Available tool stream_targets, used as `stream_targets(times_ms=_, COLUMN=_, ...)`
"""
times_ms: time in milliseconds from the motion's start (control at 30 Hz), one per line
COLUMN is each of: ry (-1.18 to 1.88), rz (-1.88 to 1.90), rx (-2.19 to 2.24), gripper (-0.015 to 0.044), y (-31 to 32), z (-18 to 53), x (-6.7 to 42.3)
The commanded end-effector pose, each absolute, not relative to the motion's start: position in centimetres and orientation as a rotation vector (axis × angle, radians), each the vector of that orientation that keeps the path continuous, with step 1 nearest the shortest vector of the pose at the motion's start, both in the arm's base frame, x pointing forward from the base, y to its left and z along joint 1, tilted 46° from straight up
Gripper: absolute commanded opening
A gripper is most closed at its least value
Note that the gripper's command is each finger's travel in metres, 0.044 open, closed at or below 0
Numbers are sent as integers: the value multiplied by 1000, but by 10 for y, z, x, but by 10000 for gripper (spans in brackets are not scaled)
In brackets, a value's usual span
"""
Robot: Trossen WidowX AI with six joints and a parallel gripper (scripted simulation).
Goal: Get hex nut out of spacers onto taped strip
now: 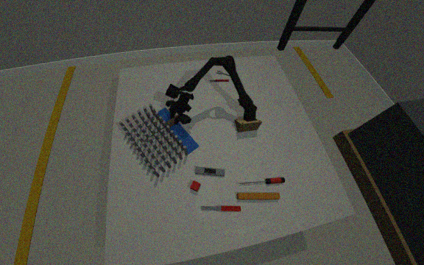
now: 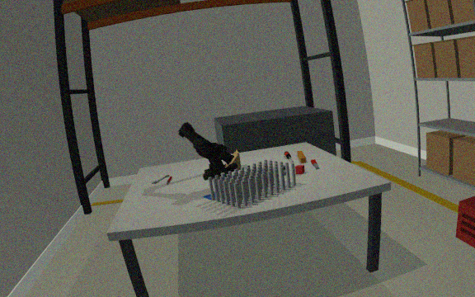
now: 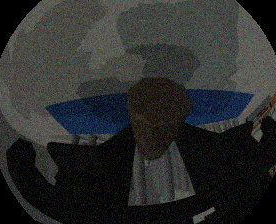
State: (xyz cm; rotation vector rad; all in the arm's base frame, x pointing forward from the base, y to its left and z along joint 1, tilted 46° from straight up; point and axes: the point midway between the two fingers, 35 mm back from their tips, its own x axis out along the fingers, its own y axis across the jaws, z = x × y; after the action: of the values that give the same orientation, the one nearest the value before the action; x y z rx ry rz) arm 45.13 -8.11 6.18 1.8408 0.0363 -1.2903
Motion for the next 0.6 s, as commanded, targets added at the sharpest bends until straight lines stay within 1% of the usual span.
stream_targets(times_ms=0, ry=41, rz=-1283, rx=1845, gripper=0, y=-81, z=64, x=450)
stream_targets(times_ms=567, ry=40, rz=-1283, rx=1845, gripper=0, y=-85, z=68, x=440)
